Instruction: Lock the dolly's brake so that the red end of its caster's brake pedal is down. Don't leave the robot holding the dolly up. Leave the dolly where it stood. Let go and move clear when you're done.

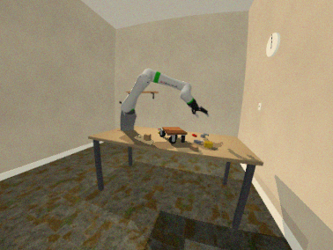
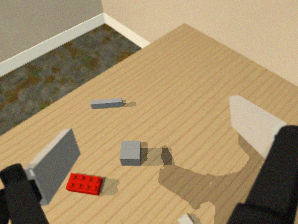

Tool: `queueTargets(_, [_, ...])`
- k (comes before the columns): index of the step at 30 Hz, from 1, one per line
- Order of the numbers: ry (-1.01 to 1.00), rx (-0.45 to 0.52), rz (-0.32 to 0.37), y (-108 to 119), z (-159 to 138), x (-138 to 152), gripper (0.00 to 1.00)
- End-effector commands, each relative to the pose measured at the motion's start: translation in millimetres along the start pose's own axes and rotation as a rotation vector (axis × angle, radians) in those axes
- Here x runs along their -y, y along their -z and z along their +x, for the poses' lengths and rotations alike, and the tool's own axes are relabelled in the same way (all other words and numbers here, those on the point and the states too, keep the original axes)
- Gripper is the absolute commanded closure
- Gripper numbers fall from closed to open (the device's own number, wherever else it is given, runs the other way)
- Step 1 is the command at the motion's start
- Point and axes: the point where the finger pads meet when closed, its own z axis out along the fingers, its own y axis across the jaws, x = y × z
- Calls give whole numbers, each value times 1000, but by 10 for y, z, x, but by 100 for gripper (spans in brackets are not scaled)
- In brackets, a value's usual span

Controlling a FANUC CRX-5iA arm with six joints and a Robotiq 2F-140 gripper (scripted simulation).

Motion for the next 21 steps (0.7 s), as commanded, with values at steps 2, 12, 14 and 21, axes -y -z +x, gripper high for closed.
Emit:
queueTargets(2, [0,0,0,1,4,-2,0])
queueTargets(12, [0,0,0,1,4,-2,0])
queueTargets(14, [0,0,0,1,4,-2,0])
queueTargets(21, [-8,15,33,36,10,196,100])
